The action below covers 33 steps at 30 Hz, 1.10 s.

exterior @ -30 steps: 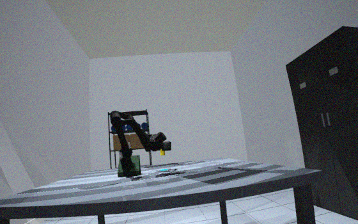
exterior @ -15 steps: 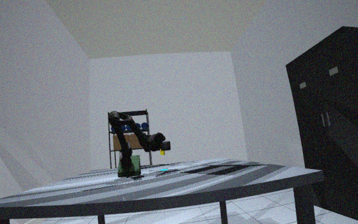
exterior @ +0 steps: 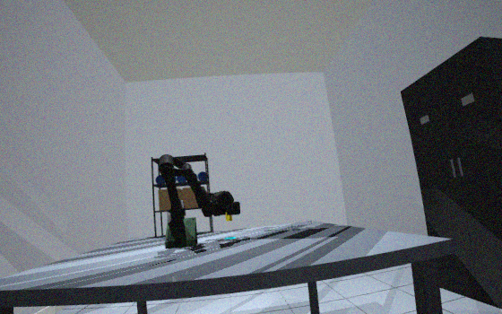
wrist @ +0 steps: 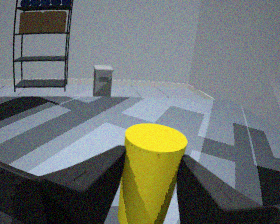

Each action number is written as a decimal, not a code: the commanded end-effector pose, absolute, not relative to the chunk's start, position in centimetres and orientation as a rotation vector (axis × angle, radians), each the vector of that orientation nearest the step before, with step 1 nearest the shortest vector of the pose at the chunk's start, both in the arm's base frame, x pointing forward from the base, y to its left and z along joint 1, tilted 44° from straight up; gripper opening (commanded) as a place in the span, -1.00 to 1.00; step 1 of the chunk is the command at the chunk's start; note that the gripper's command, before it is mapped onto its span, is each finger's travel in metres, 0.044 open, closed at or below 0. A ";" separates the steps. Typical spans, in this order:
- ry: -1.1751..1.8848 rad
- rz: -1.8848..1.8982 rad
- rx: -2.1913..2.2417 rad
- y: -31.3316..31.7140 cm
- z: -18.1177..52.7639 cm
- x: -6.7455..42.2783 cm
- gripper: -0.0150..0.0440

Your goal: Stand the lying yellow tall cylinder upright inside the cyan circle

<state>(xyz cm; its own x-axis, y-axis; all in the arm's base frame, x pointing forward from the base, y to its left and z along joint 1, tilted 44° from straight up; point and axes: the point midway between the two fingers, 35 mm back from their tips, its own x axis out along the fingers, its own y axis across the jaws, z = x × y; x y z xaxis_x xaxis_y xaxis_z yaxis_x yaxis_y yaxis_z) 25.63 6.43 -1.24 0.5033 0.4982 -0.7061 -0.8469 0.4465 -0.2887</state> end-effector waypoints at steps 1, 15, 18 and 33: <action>0.579 0.901 -0.687 5.8 -1.9 25.5 -0.14; 0.580 0.902 -0.686 2.9 -5.0 24.8 -0.14; 0.577 0.900 -0.684 2.4 -5.6 24.6 -0.14; 0.586 0.892 -0.681 0.4 -7.6 24.0 -0.14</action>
<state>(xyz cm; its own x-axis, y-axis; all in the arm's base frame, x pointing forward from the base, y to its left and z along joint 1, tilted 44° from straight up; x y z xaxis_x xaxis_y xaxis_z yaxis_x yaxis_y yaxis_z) 23.58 0.53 -7.63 0.4943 0.4941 -0.7152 -0.8475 0.4572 -0.2698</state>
